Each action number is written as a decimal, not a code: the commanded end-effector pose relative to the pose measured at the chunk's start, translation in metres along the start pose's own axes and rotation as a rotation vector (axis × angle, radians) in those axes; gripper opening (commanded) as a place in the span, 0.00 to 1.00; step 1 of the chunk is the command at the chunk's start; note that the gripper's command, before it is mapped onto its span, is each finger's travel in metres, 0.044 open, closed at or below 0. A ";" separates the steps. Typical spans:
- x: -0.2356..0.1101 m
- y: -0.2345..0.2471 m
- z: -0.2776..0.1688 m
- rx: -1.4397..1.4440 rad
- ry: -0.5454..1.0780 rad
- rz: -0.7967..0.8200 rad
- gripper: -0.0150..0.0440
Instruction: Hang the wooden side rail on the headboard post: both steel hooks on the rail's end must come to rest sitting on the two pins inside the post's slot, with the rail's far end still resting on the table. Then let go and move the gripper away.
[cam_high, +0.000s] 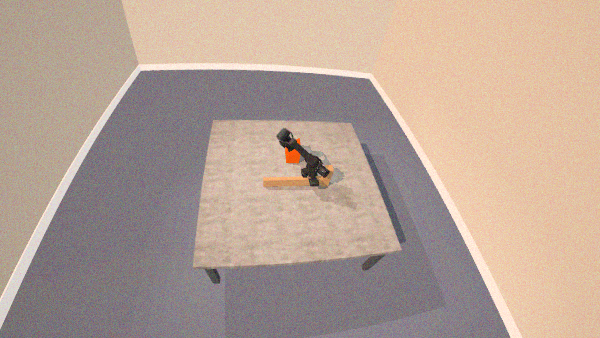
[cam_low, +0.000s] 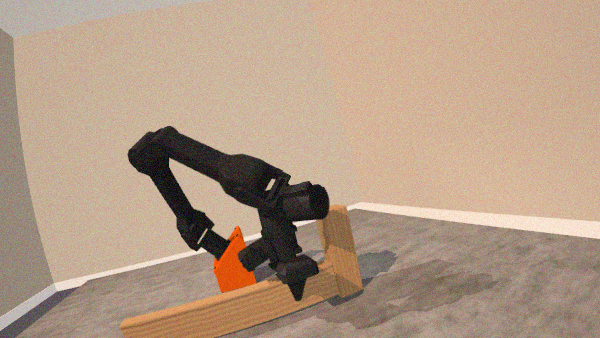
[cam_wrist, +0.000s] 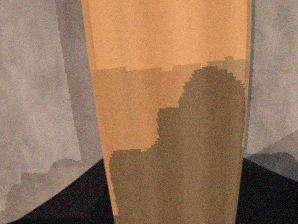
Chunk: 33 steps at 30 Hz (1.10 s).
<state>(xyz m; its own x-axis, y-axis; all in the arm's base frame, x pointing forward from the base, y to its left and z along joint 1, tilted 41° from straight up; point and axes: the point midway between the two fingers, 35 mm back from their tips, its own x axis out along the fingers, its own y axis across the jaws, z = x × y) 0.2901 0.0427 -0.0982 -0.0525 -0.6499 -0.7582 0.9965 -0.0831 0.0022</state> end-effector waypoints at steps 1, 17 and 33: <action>0.000 0.000 0.000 0.000 0.000 0.000 0.39; -0.038 0.000 0.000 -0.001 0.009 0.000 1.00; -0.040 0.000 0.030 -0.001 0.007 0.000 1.00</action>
<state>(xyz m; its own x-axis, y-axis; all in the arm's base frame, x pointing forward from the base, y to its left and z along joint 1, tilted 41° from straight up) 0.2939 0.0523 -0.0511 -0.0447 -0.6390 -0.7679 0.9963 -0.0853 0.0130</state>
